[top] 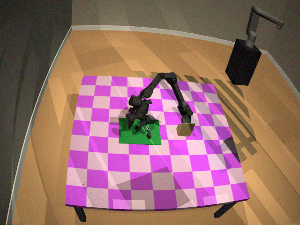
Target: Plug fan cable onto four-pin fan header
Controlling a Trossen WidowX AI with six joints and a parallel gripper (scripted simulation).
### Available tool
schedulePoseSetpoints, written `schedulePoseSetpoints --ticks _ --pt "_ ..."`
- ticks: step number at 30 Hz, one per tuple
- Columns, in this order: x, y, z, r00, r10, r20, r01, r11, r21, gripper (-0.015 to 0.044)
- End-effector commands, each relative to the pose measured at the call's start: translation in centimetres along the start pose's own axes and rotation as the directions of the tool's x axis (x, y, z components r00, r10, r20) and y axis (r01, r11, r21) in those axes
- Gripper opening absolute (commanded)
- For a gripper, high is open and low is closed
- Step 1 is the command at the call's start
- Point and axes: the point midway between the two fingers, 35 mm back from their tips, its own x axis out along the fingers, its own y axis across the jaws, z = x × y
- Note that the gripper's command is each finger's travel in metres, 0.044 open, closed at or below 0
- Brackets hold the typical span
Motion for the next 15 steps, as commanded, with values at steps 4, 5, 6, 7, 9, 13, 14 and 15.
schedulePoseSetpoints --ticks 4,5,6,7,9,13,14,15 --pt "-2.6 -9.8 -2.6 0.951 -0.308 -0.027 0.287 0.848 0.445 0.044" --pt "-2.9 -10.5 -2.7 0.943 -0.331 -0.026 0.302 0.825 0.478 0.044" --pt "-3.0 -10.9 -2.8 0.94 -0.341 -0.025 0.309 0.814 0.493 0.044" --pt "-3.1 -11.0 -2.8 0.938 -0.346 -0.025 0.311 0.809 0.499 0.044" --pt "-3.1 -11.0 -2.8 0.938 -0.346 -0.025 0.311 0.809 0.499 0.044" --pt "-3.1 -11.0 -2.8 0.938 -0.346 -0.025 0.311 0.809 0.499 0.044" --pt "-3.1 -11.0 -2.8 0.938 -0.346 -0.025 0.311 0.809 0.499 0.044" --pt "-3.1 -11.0 -2.8 0.938 -0.346 -0.025 0.311 0.809 0.499 0.044"
